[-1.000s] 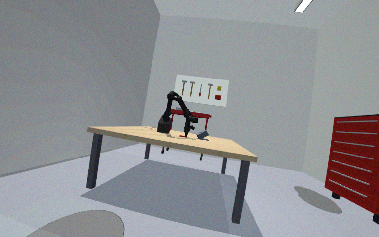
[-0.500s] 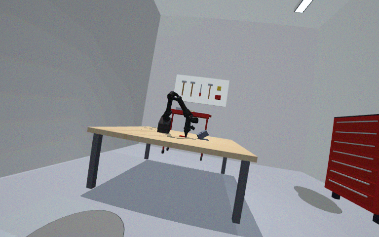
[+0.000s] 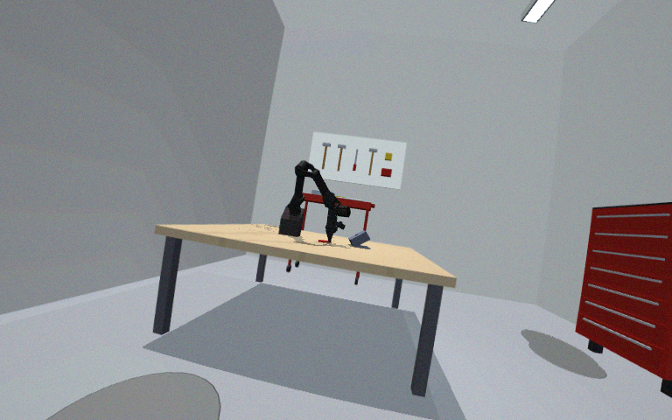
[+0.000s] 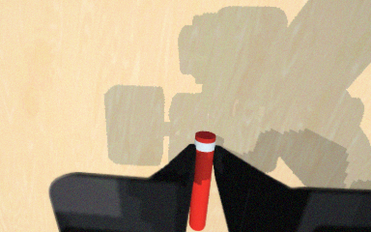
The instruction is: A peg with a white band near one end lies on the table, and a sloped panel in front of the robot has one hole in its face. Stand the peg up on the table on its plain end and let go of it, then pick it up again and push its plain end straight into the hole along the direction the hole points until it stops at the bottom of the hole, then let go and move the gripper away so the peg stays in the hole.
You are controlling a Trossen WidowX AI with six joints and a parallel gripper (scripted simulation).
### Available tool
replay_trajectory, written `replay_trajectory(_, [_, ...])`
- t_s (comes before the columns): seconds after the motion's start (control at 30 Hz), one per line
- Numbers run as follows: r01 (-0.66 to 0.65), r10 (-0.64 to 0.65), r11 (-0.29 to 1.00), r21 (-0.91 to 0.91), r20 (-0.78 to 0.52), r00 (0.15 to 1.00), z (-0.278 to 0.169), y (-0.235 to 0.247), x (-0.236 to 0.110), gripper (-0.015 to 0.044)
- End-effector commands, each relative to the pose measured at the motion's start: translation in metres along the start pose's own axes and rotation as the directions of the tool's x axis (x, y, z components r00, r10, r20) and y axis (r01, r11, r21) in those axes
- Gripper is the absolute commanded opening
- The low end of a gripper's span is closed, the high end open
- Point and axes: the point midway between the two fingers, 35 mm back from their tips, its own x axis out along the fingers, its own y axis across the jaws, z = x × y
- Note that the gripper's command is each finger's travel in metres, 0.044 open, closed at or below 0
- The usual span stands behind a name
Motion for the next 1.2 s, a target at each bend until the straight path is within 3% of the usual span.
replay_trajectory(0.0, [-0.005,0.005,1.0,-0.006,0.032,0.999,-0.002,0.001,-0.002,0.0049])
replay_trajectory(1.17, [-0.005,0.007,1.0,-0.007,0.329,0.944,-0.016,0.001,-0.02,0.0049])
